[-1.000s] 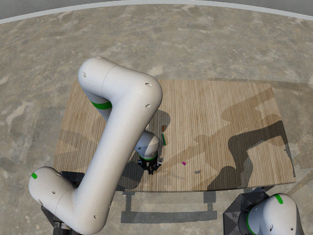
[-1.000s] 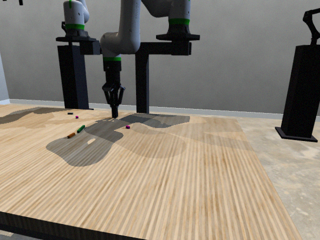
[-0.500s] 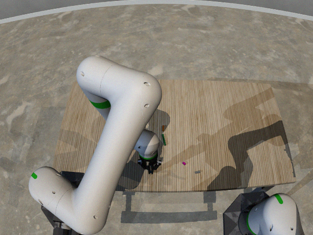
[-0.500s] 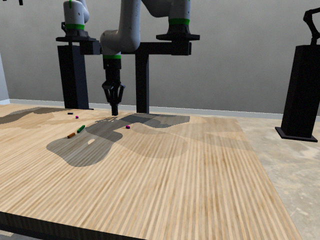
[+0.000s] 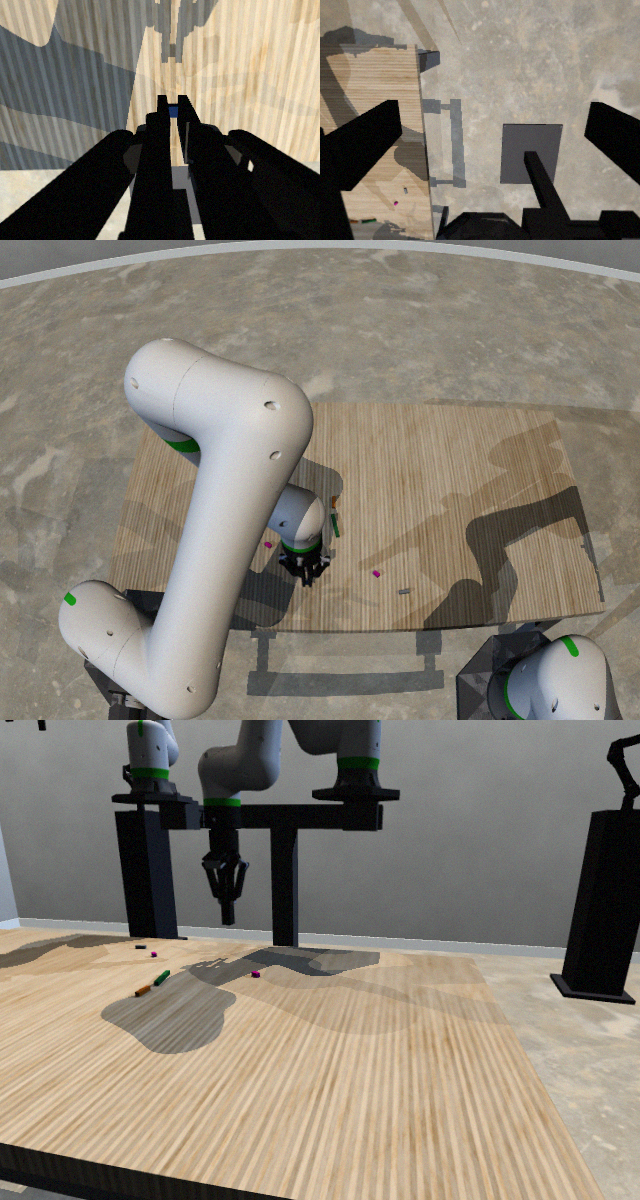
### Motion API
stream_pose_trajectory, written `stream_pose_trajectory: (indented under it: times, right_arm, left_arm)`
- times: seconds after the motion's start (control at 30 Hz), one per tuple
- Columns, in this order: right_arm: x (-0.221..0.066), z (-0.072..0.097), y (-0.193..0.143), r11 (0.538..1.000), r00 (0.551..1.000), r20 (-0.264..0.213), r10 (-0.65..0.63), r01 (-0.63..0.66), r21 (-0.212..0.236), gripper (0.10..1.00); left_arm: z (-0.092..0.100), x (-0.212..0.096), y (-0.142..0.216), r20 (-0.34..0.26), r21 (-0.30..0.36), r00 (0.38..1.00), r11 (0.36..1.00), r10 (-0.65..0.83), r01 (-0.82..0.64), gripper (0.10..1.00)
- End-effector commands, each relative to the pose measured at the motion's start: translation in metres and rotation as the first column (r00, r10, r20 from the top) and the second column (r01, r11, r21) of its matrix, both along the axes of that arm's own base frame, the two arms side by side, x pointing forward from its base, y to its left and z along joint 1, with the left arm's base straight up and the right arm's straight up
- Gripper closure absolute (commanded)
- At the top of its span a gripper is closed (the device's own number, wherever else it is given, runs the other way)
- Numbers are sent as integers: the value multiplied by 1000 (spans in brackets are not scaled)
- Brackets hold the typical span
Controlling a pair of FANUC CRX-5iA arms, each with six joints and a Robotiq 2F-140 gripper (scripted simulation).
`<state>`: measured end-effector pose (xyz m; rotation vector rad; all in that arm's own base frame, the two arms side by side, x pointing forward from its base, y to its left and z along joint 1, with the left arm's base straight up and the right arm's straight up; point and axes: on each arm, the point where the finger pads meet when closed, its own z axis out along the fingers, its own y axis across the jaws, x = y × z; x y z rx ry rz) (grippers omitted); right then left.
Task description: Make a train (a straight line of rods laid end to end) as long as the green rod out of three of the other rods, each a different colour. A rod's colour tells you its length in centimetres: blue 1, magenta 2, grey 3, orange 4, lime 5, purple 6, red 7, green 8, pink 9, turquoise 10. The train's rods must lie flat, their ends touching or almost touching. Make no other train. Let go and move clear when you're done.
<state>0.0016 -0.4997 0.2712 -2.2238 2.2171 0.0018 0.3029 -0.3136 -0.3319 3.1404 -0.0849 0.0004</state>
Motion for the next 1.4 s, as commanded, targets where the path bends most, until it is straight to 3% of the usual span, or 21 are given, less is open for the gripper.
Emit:
stream_pose_trajectory:
  times: [0.0, 0.37, 0.47, 0.73, 0.77, 1.1, 1.37]
  right_arm:
    - [0, 1, 0, 1000, 1000, 0, 0, 0, -2, 98]
    - [0, 1, 0, 1000, 1000, 0, 0, 0, -2, 98]
    - [0, 1, 0, 1000, 1000, 0, 0, 0, -2, 98]
    - [0, 1, 0, 1000, 1000, 0, 0, 0, -2, 98]
    - [0, 1, 0, 1000, 1000, 0, 0, 0, -2, 98]
    - [0, 1, 0, 1000, 1000, 0, 0, 0, -2, 98]
    - [0, 1, 0, 1000, 1000, 0, 0, 0, -2, 98]
  left_arm:
    - [15, 1, 0, 1, -1, 1000, 1000, 0, 0, 974]
    - [15, 5, -3, 1, -1, 1000, 1000, 12, -12, 974]
    - [12, 36, -29, 1, -1, 994, 994, 112, -112, 974]
    - [10, 68, -59, 1, -1, 975, 975, 222, -222, 974]
    - [10, 84, -75, 1, -1, 960, 960, 281, -281, 974]
    - [15, 133, -128, 0, -2, 884, 884, 467, -467, 974]
    - [17, 139, -135, 0, -2, 871, 871, 491, -491, 974]
